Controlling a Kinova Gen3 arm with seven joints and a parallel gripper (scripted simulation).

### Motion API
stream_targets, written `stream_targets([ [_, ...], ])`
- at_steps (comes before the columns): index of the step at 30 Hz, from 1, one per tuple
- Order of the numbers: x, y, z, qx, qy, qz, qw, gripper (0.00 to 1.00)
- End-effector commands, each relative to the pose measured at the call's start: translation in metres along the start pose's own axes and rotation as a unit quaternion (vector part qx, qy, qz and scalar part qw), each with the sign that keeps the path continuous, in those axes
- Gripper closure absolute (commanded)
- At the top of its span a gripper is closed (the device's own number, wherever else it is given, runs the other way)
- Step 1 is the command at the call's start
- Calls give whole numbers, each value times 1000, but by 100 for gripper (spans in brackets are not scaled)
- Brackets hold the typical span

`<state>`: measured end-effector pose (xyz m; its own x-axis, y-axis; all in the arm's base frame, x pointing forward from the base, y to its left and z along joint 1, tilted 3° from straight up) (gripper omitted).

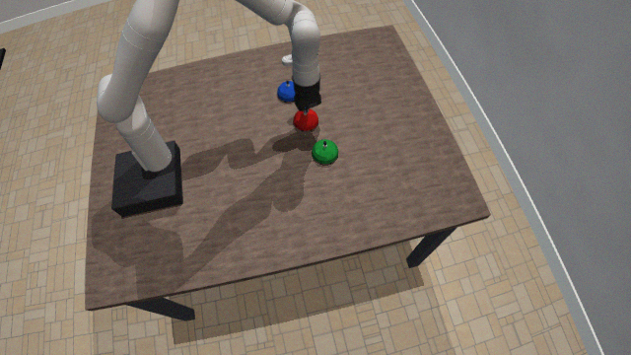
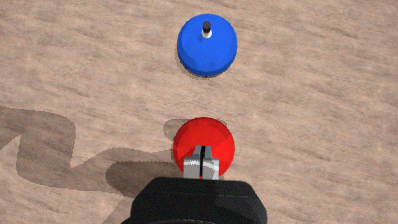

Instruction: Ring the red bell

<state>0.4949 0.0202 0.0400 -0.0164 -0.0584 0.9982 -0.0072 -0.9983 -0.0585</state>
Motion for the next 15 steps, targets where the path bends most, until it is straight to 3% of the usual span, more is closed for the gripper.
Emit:
stream_targets([
  [1, -1, 0, 0, 0, -1, 0, 1000, 83],
  [15, 1, 0, -1, 0, -1, 0, 1000, 83],
])
Point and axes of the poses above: the point where the finger pads meet when closed, its own x axis back along the fingers, its own z axis across the jaws, y = z × x, the point moved 1 cm from there along x, back along the fingers, and after that the axes turned 9 degrees about -x, right-handed, at the moved point
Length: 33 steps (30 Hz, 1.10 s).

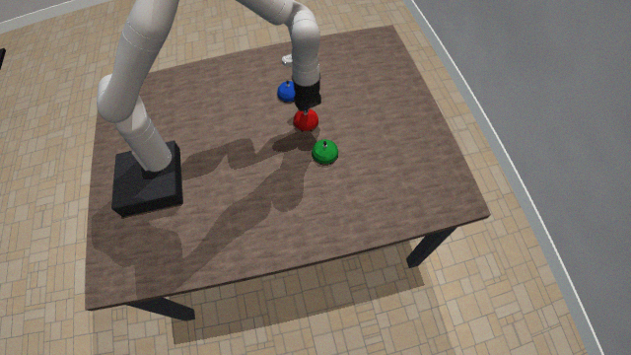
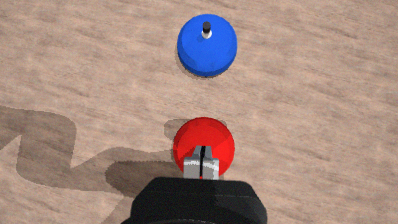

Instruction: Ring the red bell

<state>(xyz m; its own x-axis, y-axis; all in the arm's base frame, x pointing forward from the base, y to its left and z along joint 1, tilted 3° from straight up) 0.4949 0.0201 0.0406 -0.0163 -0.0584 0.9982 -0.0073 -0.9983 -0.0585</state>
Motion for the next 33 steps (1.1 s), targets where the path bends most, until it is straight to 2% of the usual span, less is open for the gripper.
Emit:
stream_targets([
  [1, 0, 0, -1, 0, 0, 0, 1000, 83],
  [33, 6, 0, -1, 0, 0, 0, 1000, 83],
])
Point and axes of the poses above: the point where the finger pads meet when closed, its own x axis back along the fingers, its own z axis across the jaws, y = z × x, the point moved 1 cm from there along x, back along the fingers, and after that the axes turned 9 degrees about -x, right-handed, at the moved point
